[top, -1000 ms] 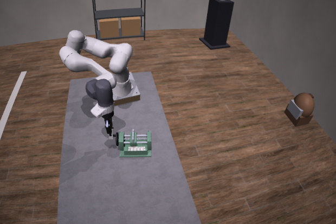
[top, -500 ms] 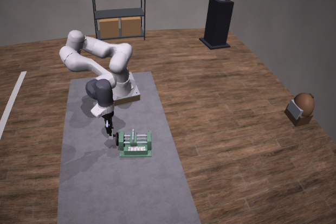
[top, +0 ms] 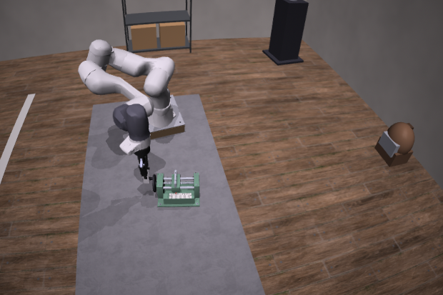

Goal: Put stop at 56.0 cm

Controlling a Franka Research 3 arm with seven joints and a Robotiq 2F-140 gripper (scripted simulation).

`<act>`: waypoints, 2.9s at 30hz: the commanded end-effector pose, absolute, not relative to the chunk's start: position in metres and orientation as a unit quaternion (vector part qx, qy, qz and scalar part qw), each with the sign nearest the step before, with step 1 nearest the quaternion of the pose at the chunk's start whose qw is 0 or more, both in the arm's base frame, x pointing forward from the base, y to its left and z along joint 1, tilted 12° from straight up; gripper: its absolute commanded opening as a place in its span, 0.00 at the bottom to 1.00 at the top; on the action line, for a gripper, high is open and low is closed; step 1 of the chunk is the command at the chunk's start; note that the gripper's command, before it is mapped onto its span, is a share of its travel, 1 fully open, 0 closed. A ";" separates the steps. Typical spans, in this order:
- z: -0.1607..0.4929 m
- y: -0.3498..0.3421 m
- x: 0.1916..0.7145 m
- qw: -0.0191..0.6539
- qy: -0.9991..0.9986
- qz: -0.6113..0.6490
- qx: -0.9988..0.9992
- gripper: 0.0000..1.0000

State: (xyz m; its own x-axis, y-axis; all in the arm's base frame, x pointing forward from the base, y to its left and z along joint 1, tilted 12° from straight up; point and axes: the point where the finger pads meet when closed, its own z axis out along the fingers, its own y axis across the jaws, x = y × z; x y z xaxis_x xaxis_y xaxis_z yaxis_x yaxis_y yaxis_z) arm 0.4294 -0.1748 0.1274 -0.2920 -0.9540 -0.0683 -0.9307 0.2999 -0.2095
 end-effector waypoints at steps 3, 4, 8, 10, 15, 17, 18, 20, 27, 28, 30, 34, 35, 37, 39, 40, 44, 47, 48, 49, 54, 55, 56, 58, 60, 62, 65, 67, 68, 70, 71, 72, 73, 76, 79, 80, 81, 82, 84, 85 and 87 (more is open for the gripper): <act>0.125 -0.173 0.426 0.087 0.801 -0.061 -0.589 0.04; 0.125 -0.173 0.426 0.087 0.801 -0.061 -0.589 0.04; 0.125 -0.173 0.426 0.087 0.801 -0.061 -0.589 0.04; 0.125 -0.173 0.426 0.087 0.801 -0.061 -0.589 0.04; 0.125 -0.173 0.426 0.087 0.801 -0.061 -0.589 0.04; 0.125 -0.173 0.426 0.087 0.801 -0.061 -0.589 0.04; 0.125 -0.173 0.426 0.087 0.801 -0.061 -0.589 0.04; 0.125 -0.173 0.426 0.087 0.801 -0.061 -0.589 0.04; 0.125 -0.173 0.426 0.087 0.801 -0.061 -0.589 0.04; 0.125 -0.173 0.426 0.087 0.801 -0.061 -0.589 0.04; 0.125 -0.173 0.426 0.087 0.801 -0.061 -0.589 0.04; 0.125 -0.173 0.426 0.087 0.801 -0.061 -0.589 0.04; 0.125 -0.173 0.426 0.087 0.801 -0.061 -0.589 0.04; 0.125 -0.173 0.426 0.087 0.801 -0.061 -0.589 0.04; 0.125 -0.173 0.426 0.087 0.801 -0.061 -0.589 0.04; 0.125 -0.173 0.426 0.087 0.801 -0.061 -0.589 0.04; 0.125 -0.173 0.426 0.087 0.801 -0.061 -0.589 0.04; 0.125 -0.173 0.426 0.087 0.801 -0.061 -0.589 0.04; 0.125 -0.173 0.426 0.087 0.801 -0.061 -0.589 0.04; 0.125 -0.173 0.426 0.087 0.801 -0.061 -0.589 0.04; 0.125 -0.173 0.426 0.087 0.801 -0.061 -0.589 0.33; 0.125 -0.173 0.426 0.087 0.801 -0.061 -0.589 0.33; 0.125 -0.173 0.426 0.087 0.801 -0.061 -0.589 0.33; 0.125 -0.173 0.426 0.087 0.801 -0.061 -0.589 0.33; 0.125 -0.173 0.426 0.087 0.801 -0.061 -0.589 0.33; 0.125 -0.173 0.426 0.087 0.801 -0.061 -0.589 0.33; 0.125 -0.173 0.426 0.087 0.801 -0.061 -0.589 0.33; 0.125 -0.173 0.426 0.087 0.801 -0.061 -0.589 0.33; 0.125 -0.173 0.426 0.087 0.801 -0.061 -0.589 0.33; 0.125 -0.173 0.426 0.087 0.801 -0.061 -0.589 0.33; 0.125 -0.173 0.426 0.087 0.801 -0.061 -0.589 0.33; 0.125 -0.173 0.426 0.087 0.801 -0.061 -0.589 0.33; 0.125 -0.173 0.426 0.087 0.801 -0.061 -0.589 0.33; 0.125 -0.173 0.426 0.087 0.801 -0.061 -0.589 0.33; 0.127 -0.173 0.426 0.087 0.801 -0.061 -0.589 0.33; 0.131 -0.173 0.425 0.087 0.801 -0.061 -0.589 0.33; 0.131 -0.173 0.425 0.087 0.801 -0.061 -0.589 0.33; 0.131 -0.173 0.425 0.087 0.801 -0.061 -0.589 0.33; 0.145 -0.173 0.422 0.087 0.801 -0.061 -0.589 0.33; 0.155 -0.173 0.420 0.087 0.801 -0.061 -0.589 0.33; 0.179 -0.173 0.414 0.087 0.801 -0.061 -0.589 0.33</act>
State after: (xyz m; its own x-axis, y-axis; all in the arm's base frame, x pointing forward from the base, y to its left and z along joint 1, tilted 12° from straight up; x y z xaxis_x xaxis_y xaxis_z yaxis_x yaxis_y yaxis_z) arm 0.4251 -0.1733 0.1556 -0.2965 -0.9525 -0.0694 -0.9276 0.3045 -0.2164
